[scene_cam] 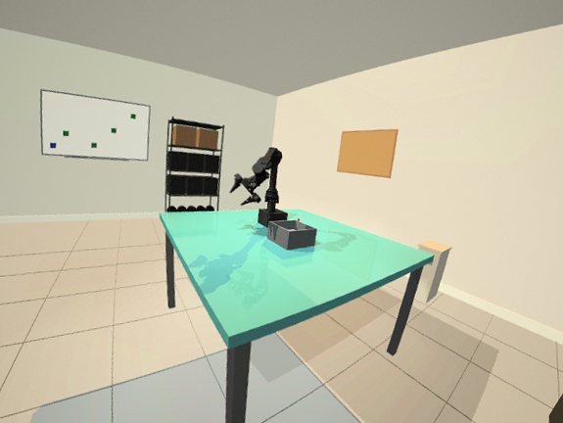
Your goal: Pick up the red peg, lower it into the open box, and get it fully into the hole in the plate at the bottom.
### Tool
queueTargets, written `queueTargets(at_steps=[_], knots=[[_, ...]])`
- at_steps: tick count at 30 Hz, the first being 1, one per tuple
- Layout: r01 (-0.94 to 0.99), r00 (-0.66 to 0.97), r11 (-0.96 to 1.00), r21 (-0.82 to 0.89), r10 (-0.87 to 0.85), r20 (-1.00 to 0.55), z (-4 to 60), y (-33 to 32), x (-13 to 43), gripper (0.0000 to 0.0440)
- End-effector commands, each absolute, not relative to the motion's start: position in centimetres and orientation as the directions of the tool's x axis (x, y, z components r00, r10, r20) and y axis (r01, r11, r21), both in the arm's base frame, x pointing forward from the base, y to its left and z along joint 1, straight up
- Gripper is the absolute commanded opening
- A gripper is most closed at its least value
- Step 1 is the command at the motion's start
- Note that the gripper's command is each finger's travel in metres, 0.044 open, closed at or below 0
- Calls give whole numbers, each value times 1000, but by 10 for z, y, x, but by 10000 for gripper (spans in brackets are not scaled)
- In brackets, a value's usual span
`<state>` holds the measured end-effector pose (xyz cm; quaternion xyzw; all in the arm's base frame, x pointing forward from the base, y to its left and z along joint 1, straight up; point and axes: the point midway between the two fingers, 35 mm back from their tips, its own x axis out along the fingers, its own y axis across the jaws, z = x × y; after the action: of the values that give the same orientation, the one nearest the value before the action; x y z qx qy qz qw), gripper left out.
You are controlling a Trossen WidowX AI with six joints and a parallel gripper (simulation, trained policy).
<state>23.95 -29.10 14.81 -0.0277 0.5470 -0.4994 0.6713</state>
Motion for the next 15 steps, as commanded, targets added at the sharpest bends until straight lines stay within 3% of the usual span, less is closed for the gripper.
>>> queueTargets(at_steps=[1, 15], knots=[[651, -40, 540, -534, -678, -734, 151, -261, 258, 440], [636, 110, 696, -332, -508, -854, 149, -117, 291, 440]])
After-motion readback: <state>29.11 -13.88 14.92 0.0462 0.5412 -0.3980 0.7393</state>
